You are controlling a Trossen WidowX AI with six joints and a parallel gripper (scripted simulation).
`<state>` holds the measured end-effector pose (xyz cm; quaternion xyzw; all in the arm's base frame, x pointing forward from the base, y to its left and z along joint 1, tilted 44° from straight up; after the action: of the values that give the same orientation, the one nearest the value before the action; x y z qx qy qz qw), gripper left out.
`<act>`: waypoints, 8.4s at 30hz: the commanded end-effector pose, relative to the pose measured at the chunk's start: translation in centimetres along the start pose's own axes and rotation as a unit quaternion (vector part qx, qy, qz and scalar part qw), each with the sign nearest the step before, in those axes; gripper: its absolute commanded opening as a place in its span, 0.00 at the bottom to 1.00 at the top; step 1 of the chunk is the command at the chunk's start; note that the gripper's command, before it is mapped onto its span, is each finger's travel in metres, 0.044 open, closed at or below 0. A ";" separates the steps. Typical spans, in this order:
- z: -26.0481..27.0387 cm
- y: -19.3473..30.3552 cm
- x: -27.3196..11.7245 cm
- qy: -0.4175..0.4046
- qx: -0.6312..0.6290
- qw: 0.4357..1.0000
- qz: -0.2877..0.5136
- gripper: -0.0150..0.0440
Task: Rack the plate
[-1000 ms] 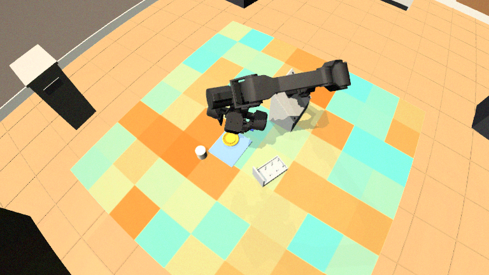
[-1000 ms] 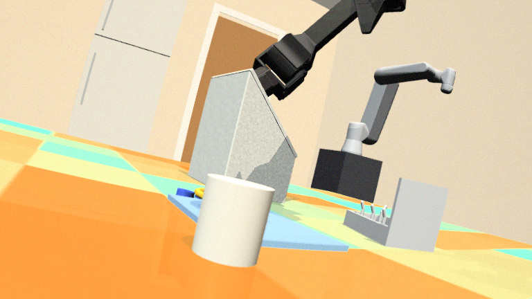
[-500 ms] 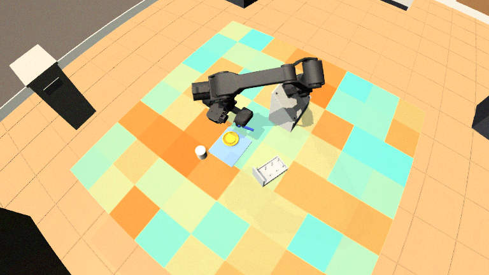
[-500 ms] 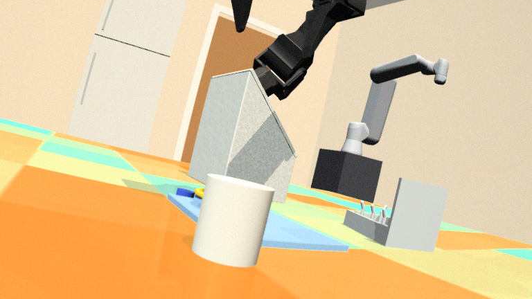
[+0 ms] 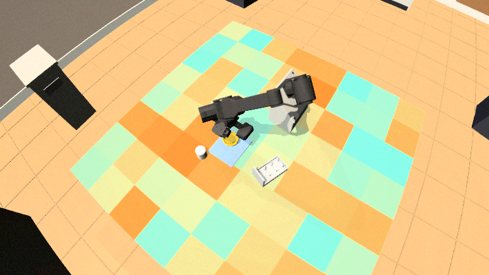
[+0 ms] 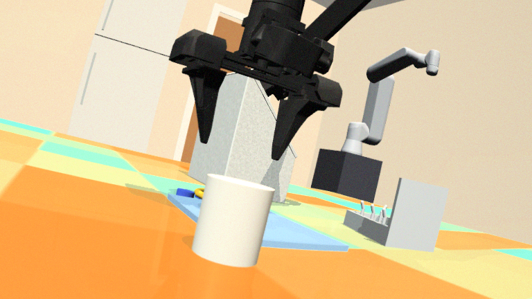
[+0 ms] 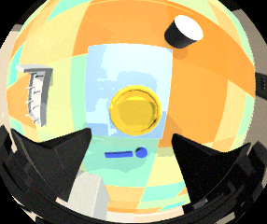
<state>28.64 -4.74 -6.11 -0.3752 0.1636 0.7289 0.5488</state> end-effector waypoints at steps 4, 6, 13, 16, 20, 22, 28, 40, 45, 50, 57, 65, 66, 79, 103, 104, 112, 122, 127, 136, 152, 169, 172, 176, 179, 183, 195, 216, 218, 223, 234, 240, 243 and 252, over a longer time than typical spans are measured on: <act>-0.3 -0.1 0.9 0.003 0.002 1.000 -0.010 0.93; -0.3 -0.2 1.2 0.003 0.002 1.000 -0.010 0.93; -0.4 -0.2 2.4 0.003 0.002 1.000 -0.010 0.93; -0.4 -0.3 2.8 0.003 0.002 1.000 -0.010 0.93; -0.4 -0.3 3.5 0.003 0.002 1.000 -0.010 0.93; -0.4 -0.3 3.8 0.003 0.002 1.000 -0.010 0.93; -0.5 -0.4 4.8 0.002 0.002 1.000 -0.010 0.93; -0.5 -0.4 6.3 0.001 0.002 1.000 -0.010 0.93; -0.5 -0.4 6.3 0.001 0.002 1.000 -0.010 0.93; -0.5 -0.4 6.3 0.001 0.002 1.000 -0.010 0.90; -0.5 -0.4 6.3 0.001 0.002 1.000 -0.010 0.82; -1.0 -1.0 3.0 0.006 0.003 1.000 -0.010 0.46; -1.1 -1.1 2.3 0.007 0.003 1.000 -0.010 0.42; -1.6 -0.9 -6.7 0.012 0.010 1.000 -0.012 0.25; 4.0 -2.6 -12.0 0.016 0.179 0.984 -0.006 0.25; 4.5 -2.7 -12.0 0.016 0.196 0.980 -0.007 0.25; 8.9 -3.5 -12.3 0.017 0.329 0.944 -0.010 0.25; 14.2 -3.6 -12.3 0.013 0.485 0.874 -0.014 0.25; 16.8 -3.3 -12.1 0.010 0.558 0.830 -0.015 0.25; 21.0 -2.1 -11.7 0.003 0.678 0.735 -0.013 0.25; 26.1 0.5 -10.8 -0.008 0.817 0.576 -0.003 0.25; 25.3 0.5 -6.5 0.138 0.750 0.644 -0.056 0.25; 25.2 0.5 -5.6 0.167 0.732 0.657 -0.071 0.25; 25.1 0.6 -4.5 0.202 0.705 0.674 -0.092 0.25; 25.0 0.6 -3.6 0.227 0.683 0.685 -0.109 0.25; 24.9 0.6 -2.6 0.257 0.653 0.700 -0.134 0.25; 25.1 0.8 0.3 0.328 0.555 0.734 -0.214 0.25; 26.8 1.9 4.4 0.377 0.373 0.761 -0.373 0.25; 27.0 2.1 4.7 0.377 0.356 0.762 -0.389 0.25; 27.6 2.6 5.4 0.372 0.314 0.761 -0.428 0.25; 29.1 4.1 6.6 0.346 0.229 0.752 -0.512 0.25; 29.9 5.1 7.0 0.322 0.187 0.742 -0.557 0.25; 30.3 5.6 7.1 0.308 0.168 0.737 -0.578 0.25; 31.0 6.8 7.3 0.280 0.136 0.724 -0.616 0.25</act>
<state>10.34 18.24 8.27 -0.4983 0.1477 0.0690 0.8515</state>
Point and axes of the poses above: the point midway between the two fingers, 35 mm back from their tips, its own x axis out along the fingers, its own z axis across the jaws, y = z × x, the point moved 8 cm from there along -x, back along the fingers, and after that the axes turned 15 degrees about -x, right-handed, at the moved point
